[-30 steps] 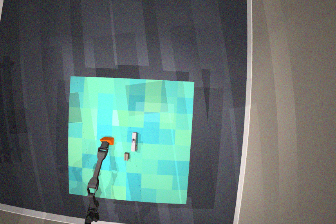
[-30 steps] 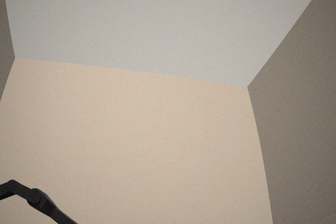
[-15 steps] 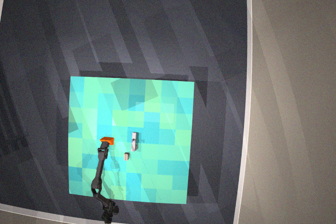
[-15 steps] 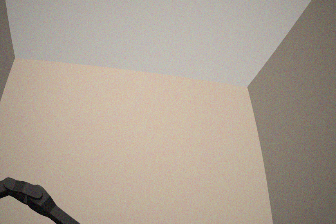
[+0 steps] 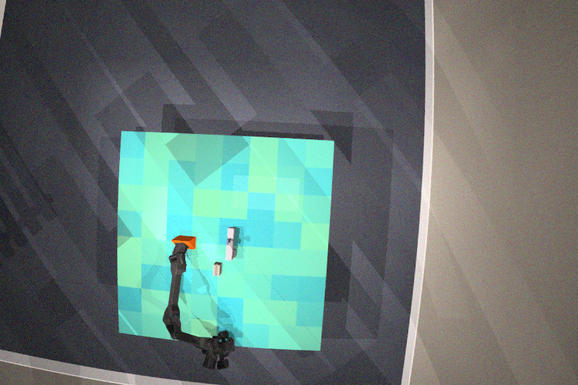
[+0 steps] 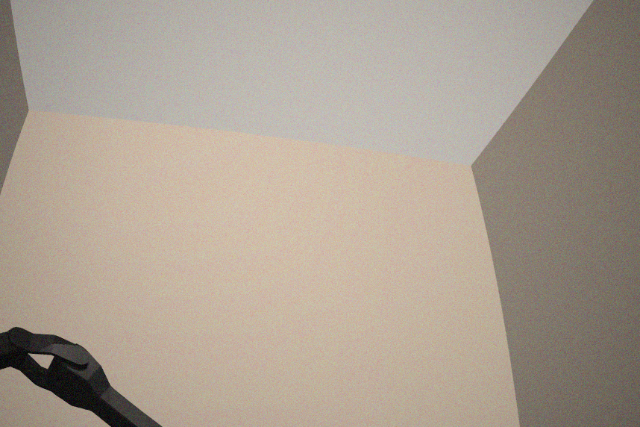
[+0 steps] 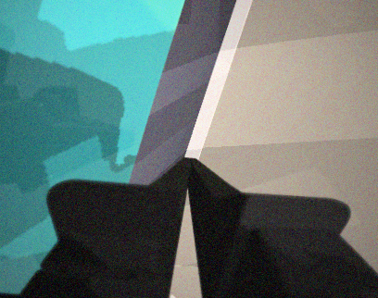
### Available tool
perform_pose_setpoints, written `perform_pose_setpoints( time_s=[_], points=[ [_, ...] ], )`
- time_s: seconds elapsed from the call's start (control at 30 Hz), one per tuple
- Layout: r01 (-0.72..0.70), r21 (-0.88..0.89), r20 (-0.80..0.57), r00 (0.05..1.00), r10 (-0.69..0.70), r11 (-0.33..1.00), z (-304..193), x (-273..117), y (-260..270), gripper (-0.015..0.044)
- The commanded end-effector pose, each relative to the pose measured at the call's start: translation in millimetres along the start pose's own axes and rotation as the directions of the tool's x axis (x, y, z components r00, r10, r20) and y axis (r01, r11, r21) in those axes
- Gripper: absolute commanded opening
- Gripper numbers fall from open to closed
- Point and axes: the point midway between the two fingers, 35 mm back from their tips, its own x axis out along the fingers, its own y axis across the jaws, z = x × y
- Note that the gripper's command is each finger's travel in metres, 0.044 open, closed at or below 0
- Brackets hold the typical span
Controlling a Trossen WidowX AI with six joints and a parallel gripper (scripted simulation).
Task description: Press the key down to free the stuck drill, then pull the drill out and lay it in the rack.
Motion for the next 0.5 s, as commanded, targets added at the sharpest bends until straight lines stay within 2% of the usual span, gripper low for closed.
perform_pose_setpoints(
  time_s=[0.0, 0.23, 0.47],
  points=[
    [-0.084, -0.075, 0.131, 0.987, 0.094, 0.994, 67.8, -16.0, 23.8, 0.0000],
    [-0.197, -0.273, 0.307, 0.910, 0.279, 0.942, 165.5, -57.4, 74.8, 0.0000],
    [-0.209, -0.508, 0.428, 0.781, 0.455, 0.836, 248.5, -124.8, 124.8, 0.0000]
  ],
)
